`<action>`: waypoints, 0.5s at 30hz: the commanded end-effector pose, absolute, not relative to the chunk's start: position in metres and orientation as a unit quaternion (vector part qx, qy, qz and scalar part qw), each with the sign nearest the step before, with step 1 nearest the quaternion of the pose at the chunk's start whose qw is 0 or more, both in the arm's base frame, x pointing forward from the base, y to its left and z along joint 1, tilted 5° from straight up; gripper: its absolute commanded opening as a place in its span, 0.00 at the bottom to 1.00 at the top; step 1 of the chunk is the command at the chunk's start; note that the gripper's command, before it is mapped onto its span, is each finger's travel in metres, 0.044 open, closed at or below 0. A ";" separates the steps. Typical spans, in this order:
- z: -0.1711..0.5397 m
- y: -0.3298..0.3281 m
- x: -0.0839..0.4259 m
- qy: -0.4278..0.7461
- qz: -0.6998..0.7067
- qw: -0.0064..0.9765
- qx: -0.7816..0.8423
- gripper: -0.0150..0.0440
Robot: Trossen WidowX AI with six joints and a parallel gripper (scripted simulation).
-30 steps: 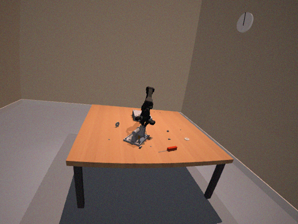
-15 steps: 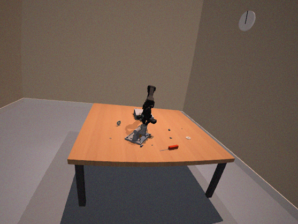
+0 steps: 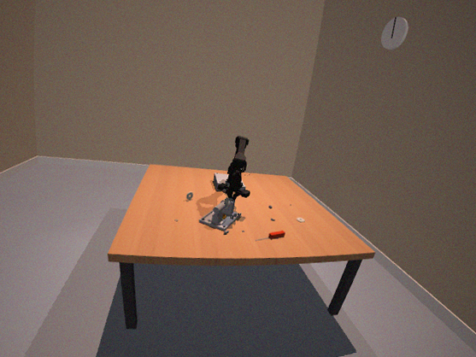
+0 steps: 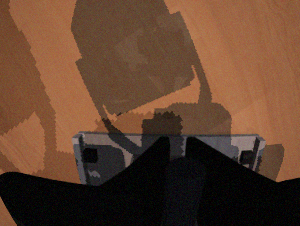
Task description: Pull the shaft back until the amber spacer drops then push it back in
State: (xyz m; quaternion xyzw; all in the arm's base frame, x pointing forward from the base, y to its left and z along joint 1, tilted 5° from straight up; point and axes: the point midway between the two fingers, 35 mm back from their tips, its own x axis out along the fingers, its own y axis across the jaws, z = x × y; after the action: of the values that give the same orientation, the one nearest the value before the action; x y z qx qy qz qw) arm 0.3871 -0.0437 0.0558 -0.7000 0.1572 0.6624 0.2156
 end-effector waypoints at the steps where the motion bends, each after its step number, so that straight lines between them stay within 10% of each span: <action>1: 0.057 -0.044 0.390 0.156 0.660 0.216 -0.703 0.25; 15: 0.057 -0.045 0.391 0.156 0.660 0.215 -0.703 0.25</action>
State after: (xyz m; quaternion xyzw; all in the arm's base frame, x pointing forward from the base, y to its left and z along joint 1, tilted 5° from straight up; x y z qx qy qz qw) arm 0.3885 -0.0445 0.0559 -0.7000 0.1572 0.6624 0.2156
